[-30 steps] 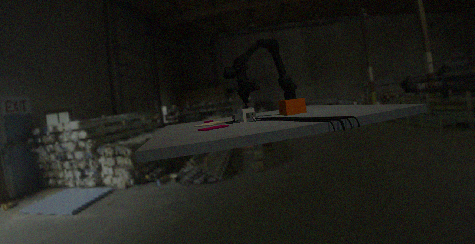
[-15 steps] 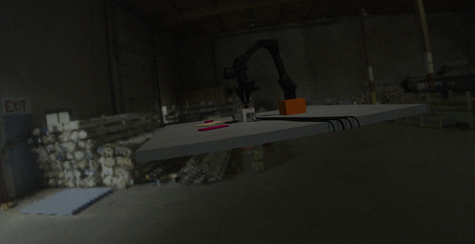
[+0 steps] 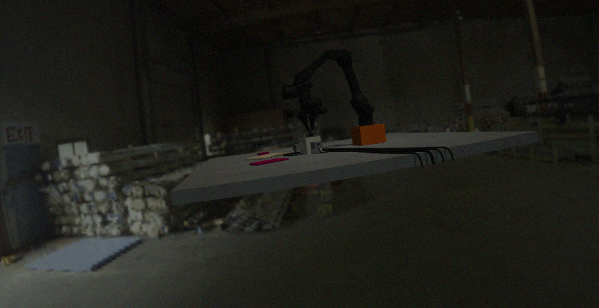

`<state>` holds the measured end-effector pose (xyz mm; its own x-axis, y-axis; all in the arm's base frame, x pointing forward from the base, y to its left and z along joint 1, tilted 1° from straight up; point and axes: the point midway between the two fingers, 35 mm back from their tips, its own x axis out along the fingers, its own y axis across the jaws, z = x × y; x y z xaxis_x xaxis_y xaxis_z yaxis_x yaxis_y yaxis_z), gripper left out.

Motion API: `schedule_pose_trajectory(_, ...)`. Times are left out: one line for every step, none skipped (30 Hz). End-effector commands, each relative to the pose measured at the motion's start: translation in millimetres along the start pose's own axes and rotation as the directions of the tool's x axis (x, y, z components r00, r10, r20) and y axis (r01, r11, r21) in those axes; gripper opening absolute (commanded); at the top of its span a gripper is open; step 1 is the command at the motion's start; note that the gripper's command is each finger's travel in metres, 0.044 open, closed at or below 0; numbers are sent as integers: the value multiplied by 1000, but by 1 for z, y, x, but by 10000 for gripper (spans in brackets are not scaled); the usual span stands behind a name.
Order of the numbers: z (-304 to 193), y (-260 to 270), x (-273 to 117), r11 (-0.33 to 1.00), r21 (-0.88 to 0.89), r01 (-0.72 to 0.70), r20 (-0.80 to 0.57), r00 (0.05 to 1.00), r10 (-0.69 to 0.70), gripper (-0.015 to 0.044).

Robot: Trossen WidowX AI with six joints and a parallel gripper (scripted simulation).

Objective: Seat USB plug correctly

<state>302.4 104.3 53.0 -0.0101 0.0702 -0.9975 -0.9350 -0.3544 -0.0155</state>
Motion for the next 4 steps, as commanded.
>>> schedule_pose_trajectory(0,0,-5,1000,0,-1,0,1000,1,95)
schedule_pose_trajectory(0,0,-6,1000,0,-1,0,1000,1,95)
schedule_pose_trajectory(0,0,-7,1000,0,-1,0,1000,1,95)
schedule_pose_trajectory(1,0,-8,1000,0,-1,0,1000,1,95)
